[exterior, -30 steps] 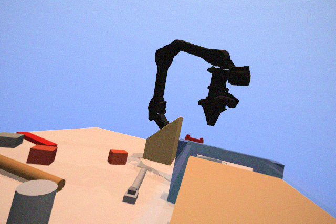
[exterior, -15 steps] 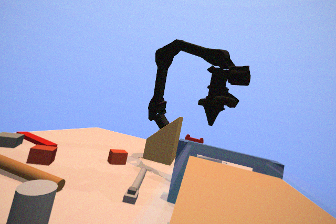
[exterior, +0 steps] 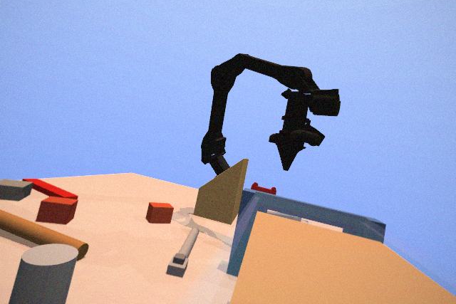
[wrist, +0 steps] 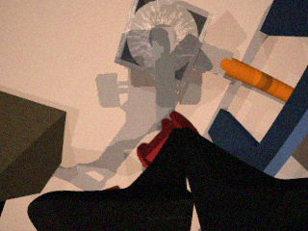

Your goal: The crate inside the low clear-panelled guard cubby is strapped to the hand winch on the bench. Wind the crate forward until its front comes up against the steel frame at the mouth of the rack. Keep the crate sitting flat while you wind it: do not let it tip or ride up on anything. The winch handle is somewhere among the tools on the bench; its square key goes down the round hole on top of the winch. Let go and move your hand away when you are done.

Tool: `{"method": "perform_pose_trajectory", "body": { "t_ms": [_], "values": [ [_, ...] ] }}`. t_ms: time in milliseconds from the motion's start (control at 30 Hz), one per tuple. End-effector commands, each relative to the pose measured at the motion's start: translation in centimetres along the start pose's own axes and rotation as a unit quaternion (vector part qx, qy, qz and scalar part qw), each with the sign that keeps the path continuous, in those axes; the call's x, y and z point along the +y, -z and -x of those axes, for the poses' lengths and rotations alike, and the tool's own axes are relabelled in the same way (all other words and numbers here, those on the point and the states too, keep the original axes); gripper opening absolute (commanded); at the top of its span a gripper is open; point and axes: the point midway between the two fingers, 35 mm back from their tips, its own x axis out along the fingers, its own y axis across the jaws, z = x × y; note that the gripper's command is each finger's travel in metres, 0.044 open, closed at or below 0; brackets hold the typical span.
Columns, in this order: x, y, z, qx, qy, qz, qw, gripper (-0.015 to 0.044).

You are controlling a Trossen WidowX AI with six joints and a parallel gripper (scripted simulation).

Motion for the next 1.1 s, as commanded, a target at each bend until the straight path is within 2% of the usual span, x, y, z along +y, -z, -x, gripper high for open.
{"method": "perform_pose_trajectory", "body": {
  "t_ms": [0, 533, 733, 967, 1067],
  "values": [
    [0.1, 0.0, 0.0, -0.001, -0.003, 0.001, 1.000, 0.0000],
    [0.1, 0.0, 0.0, -0.001, -0.003, 0.001, 1.000, 0.0000],
    [-0.2, 1.8, -0.5, -0.074, 0.034, -0.135, 0.987, 0.0157],
    [0.2, 4.6, -1.5, -0.189, 0.070, -0.335, 0.920, 0.0341],
    [0.3, 4.9, -1.6, -0.199, 0.073, -0.353, 0.911, 0.0420]
  ]
}}
